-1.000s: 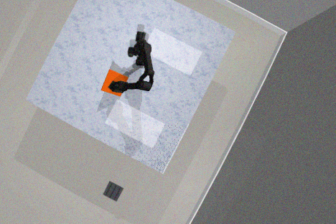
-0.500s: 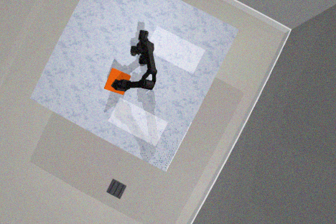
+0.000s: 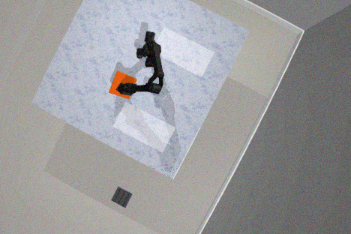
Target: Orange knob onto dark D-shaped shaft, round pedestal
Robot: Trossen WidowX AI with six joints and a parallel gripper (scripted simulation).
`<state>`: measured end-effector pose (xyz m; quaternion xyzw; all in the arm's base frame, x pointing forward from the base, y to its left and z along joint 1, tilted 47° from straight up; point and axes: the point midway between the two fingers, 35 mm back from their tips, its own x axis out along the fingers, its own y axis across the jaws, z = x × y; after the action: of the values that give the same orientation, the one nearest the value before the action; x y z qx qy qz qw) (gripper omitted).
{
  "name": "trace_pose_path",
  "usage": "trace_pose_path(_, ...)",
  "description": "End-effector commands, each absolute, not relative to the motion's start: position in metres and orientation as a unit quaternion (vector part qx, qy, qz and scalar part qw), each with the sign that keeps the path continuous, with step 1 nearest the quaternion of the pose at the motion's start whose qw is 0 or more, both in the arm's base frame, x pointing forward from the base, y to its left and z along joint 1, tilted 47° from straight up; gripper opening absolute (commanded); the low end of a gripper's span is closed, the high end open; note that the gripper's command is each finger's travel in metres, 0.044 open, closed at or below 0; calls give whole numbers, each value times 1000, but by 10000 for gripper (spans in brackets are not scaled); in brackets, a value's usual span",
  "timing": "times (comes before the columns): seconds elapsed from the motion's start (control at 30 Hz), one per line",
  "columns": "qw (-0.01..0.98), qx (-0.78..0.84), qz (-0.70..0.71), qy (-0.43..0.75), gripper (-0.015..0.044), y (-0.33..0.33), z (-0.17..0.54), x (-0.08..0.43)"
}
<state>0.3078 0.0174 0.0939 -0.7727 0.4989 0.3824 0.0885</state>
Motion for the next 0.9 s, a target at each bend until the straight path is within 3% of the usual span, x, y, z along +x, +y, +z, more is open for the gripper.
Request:
trace_pose_path(0.0, 80, -776, 386, 493, 0, 20, 95, 309)
trace_pose_path(0.2, 8, -780, 430, 455, 0, 21, 94, 310)
trace_pose_path(0.87, 8, -780, 430, 455, 0, 16, 92, 309)
